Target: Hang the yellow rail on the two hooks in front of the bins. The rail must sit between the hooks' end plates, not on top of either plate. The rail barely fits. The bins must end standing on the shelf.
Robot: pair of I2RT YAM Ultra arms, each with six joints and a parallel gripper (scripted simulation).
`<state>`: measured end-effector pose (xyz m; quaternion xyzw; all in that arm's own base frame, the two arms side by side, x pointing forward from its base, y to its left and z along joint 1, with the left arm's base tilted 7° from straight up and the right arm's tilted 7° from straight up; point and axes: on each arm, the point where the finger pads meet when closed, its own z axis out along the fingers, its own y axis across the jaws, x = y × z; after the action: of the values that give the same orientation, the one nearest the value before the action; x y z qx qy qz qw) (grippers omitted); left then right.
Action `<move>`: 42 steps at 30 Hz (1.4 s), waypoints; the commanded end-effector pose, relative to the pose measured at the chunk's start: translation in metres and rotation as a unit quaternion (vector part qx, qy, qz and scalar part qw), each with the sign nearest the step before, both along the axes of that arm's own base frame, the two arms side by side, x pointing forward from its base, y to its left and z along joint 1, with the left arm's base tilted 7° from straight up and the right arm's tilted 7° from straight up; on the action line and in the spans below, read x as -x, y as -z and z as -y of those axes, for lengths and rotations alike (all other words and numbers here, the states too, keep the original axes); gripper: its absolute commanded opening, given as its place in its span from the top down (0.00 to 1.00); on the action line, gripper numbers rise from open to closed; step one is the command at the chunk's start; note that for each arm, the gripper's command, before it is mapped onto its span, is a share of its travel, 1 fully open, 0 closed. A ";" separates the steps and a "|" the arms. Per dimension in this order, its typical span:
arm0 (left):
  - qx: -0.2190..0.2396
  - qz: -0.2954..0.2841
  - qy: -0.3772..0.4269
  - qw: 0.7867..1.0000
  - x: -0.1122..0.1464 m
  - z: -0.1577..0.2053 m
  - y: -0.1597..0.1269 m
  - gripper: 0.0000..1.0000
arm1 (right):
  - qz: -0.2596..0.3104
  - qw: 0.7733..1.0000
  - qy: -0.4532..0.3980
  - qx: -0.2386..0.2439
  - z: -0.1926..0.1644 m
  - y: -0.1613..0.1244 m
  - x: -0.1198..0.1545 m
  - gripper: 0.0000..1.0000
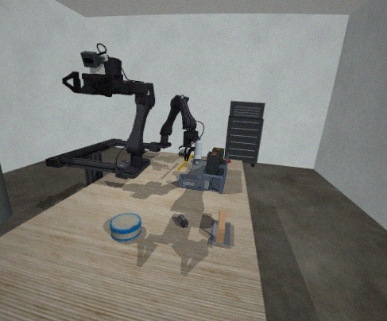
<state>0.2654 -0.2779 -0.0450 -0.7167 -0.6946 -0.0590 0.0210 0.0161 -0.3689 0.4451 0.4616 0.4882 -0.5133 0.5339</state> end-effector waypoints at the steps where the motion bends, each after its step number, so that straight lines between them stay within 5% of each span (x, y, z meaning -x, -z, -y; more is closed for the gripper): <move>1: 0.014 0.014 0.005 1.000 -0.006 0.006 -0.008 1.00 | 0.004 1.000 0.012 0.007 -0.007 -0.011 0.007 0.00; 42: 0.010 0.010 0.004 1.000 -0.006 0.002 0.013 1.00 | 0.004 1.000 0.012 0.007 -0.007 -0.011 0.007 0.00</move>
<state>0.2669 -0.2766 -0.0632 -0.7174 -0.6939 -0.0591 0.0199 0.0161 -0.3689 0.4451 0.4616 0.4882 -0.5133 0.5339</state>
